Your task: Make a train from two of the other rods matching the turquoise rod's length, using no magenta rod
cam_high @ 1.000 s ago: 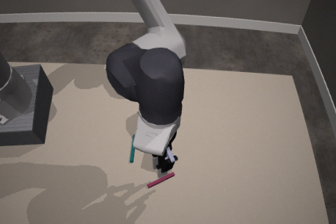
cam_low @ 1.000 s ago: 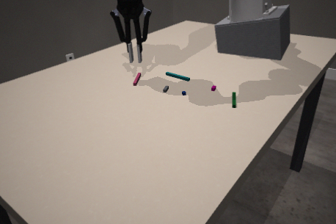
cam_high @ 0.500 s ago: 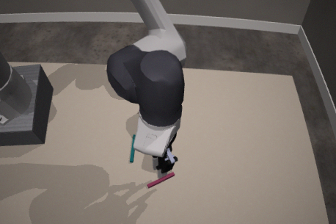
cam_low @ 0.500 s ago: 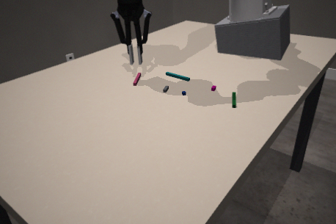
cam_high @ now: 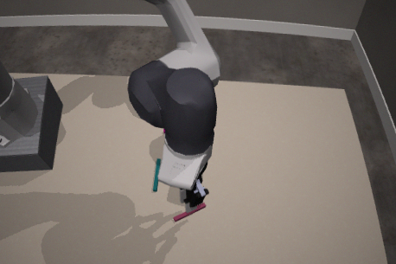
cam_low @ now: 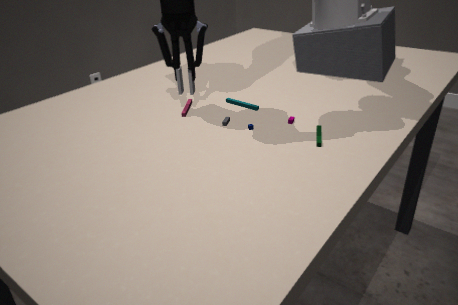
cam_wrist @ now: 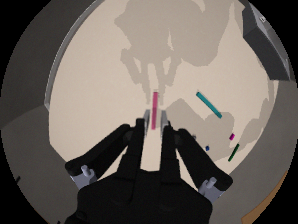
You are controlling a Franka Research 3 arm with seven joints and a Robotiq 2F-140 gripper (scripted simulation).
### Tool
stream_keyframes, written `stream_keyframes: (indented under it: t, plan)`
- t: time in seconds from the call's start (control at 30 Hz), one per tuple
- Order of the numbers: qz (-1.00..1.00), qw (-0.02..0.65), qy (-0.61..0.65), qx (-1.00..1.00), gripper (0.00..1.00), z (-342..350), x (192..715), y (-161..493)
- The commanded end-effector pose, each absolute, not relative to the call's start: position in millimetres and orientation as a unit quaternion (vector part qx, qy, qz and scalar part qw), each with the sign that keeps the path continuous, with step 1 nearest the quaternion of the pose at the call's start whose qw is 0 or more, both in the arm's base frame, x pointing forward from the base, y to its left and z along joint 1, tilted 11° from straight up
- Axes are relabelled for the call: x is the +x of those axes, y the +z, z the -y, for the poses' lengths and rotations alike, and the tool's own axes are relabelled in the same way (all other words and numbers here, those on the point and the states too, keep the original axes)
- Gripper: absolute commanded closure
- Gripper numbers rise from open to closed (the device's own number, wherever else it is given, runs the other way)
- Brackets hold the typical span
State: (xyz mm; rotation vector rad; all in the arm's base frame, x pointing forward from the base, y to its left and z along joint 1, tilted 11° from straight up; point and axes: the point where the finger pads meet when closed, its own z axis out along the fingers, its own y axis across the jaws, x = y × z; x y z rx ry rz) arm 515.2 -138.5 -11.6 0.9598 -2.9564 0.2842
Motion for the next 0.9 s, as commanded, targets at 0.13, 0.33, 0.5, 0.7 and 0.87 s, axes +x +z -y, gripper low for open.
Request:
stream_keyframes:
  t: [0.13,0.33,0.5,0.7,0.87]
  plan:
    - [0.945,0.007,0.094,0.313,0.85,141,519,-21]
    - [0.945,0.007,0.094,0.313,0.85,143,519,-28]
    - [0.945,0.007,0.094,0.313,0.85,144,519,-33]
    - [0.945,0.007,0.094,0.313,0.85,144,520,-37]
    - [0.945,0.007,0.094,0.313,0.85,145,520,-38]
